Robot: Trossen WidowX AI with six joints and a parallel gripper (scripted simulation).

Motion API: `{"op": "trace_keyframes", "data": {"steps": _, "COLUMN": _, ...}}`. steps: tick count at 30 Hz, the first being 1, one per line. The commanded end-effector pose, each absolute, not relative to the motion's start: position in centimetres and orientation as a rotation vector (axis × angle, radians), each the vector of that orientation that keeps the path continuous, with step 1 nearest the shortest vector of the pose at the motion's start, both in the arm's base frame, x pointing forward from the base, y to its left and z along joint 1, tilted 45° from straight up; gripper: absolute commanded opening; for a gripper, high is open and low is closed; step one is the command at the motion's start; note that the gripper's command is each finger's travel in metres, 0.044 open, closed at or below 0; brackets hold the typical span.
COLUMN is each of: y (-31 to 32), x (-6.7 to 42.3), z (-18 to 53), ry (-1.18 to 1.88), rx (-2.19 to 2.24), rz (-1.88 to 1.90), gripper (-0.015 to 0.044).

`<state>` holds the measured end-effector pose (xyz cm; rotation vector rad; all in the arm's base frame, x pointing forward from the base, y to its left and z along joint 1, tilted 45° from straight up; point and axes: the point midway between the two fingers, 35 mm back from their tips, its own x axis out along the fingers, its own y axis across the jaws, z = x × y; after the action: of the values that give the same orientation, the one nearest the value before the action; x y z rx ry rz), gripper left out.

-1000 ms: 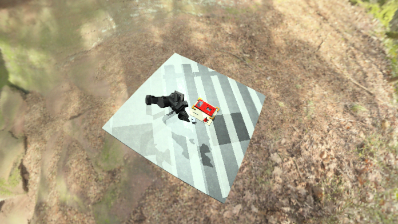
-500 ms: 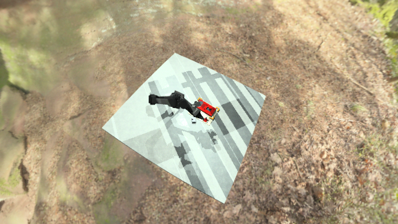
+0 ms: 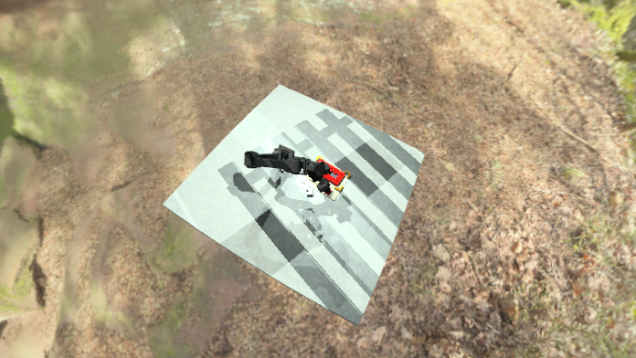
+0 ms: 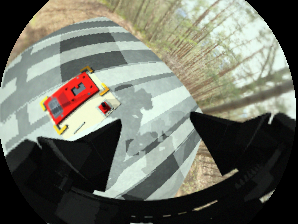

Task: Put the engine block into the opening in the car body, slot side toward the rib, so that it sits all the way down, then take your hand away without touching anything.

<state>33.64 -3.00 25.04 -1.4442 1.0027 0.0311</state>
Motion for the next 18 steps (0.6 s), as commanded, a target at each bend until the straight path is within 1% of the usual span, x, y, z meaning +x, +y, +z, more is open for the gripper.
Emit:
{"op": "trace_keyframes", "data": {"steps": 1, "y": -3.9, "x": 32.8, "z": 22.1, "ry": 1.125, "rx": -1.364, "rz": 0.022, "gripper": 0.044}}
{"op": "trace_keyframes", "data": {"steps": 10, "y": -5.6, "x": 29.7, "z": 16.3, "ry": 1.405, "rx": -1.161, "rz": -0.056, "gripper": 0.044}}
{"op": "trace_keyframes", "data": {"steps": 18, "y": -7.2, "x": 26.1, "z": 12.9, "ry": 1.639, "rx": -1.008, "rz": -0.192, "gripper": 0.044}}
